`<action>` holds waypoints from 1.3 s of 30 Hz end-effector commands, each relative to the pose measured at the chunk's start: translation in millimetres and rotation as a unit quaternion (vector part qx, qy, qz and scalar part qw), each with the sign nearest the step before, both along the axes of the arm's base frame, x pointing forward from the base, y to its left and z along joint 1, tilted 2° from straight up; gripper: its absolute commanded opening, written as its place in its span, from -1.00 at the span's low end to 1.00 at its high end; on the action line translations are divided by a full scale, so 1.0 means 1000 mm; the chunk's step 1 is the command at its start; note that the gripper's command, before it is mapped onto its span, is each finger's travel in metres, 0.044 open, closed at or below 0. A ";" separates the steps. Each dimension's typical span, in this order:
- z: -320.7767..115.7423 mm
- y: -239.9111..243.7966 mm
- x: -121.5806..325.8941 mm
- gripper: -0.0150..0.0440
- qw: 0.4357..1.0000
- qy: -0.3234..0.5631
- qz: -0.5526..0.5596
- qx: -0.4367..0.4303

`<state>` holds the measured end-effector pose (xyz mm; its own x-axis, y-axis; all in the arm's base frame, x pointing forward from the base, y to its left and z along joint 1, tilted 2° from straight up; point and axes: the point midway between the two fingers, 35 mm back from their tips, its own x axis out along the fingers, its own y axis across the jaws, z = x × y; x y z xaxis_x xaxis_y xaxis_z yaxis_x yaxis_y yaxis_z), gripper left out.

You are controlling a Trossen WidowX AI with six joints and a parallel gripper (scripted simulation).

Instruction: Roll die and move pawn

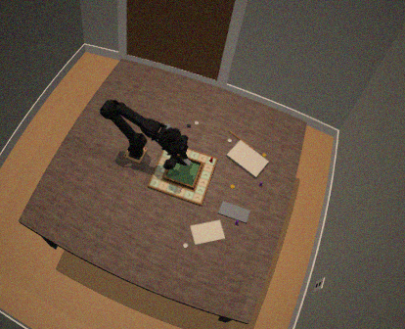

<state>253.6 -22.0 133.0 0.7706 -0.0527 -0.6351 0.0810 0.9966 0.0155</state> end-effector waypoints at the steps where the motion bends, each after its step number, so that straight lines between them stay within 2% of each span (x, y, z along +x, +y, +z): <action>1: 0.014 0.001 -0.011 -0.49 1.000 -0.008 0.001 0.000; 26: 0.011 0.000 -0.011 -0.49 1.000 -0.006 -0.001 0.001; 35: 0.013 0.000 -0.011 0.31 1.000 -0.006 -0.001 0.001; 39: 0.044 0.000 -0.012 0.67 1.000 -0.007 0.001 0.001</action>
